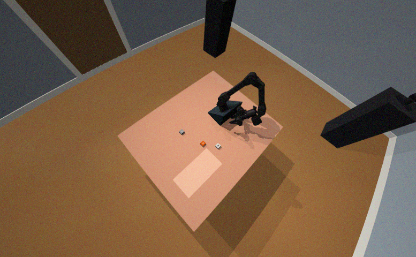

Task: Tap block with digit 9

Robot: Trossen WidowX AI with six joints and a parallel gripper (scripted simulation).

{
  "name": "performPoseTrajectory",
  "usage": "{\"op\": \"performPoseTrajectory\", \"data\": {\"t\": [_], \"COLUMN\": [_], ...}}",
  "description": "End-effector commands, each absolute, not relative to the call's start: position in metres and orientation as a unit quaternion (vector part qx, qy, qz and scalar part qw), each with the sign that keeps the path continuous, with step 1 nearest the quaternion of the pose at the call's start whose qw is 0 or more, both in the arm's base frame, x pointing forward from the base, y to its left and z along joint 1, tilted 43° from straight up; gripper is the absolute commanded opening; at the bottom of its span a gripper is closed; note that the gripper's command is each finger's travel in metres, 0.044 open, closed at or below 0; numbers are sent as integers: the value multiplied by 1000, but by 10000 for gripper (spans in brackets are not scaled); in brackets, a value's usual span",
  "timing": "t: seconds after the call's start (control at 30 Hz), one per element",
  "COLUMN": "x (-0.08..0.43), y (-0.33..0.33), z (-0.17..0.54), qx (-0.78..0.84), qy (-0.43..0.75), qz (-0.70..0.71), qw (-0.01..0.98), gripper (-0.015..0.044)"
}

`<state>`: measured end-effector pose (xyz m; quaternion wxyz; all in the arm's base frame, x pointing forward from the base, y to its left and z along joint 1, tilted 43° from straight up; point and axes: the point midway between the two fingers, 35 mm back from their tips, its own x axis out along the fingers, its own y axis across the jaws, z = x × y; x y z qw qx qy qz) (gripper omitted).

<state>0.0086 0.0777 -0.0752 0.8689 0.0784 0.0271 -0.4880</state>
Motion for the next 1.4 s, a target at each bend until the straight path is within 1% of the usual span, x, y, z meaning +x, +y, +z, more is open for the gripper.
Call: {"op": "performPoseTrajectory", "data": {"t": [0.0,0.1,0.23,0.4,0.53,0.77,0.97,1.37], "x": [9,17,36,69,99,128,155,214], "y": [79,90,109,129,139,144,143,129], "z": [-75,-79,-83,-85,-85,-82,-79,-67], "qx": [87,206,396,584,677,716,718,631], "qy": [25,-17,-109,-255,-379,-482,-565,-692], "qz": [-490,-521,-560,-569,-536,-479,-407,-202], "qw": [867,828,720,520,333,162,9,-286], "gripper": [400,400,400,400,400,400,400,400]}}
